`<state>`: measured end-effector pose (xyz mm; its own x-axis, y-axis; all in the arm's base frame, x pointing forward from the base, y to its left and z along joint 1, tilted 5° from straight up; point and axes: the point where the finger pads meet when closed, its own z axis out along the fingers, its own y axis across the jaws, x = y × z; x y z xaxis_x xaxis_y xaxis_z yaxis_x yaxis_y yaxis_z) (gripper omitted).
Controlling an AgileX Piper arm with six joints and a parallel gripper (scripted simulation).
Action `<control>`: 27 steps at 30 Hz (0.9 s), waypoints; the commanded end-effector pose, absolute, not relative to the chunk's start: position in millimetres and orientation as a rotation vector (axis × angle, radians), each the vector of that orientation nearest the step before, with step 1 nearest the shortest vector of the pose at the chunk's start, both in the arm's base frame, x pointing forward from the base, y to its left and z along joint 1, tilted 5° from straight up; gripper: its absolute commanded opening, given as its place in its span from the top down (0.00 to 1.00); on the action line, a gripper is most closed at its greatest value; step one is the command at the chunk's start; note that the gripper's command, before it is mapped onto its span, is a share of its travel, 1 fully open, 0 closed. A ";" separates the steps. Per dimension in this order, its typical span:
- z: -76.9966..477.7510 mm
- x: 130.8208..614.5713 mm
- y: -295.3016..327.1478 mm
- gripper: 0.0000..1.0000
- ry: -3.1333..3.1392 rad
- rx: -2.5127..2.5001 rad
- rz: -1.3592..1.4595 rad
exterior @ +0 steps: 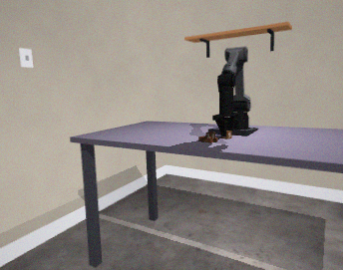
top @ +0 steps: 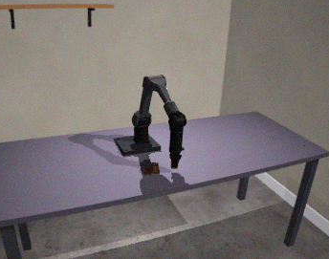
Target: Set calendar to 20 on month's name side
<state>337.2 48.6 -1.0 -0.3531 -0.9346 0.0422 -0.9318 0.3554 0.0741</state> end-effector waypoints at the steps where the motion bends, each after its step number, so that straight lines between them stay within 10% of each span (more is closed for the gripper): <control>1: 16.0 340.3 48.8 0.65 -2.528 1.745 -0.052; 27: 74.9 337.3 21.5 0.65 -2.529 1.741 -0.051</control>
<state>340.9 38.1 71.4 -0.3523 -0.9350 0.0412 -0.9323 0.3544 0.0717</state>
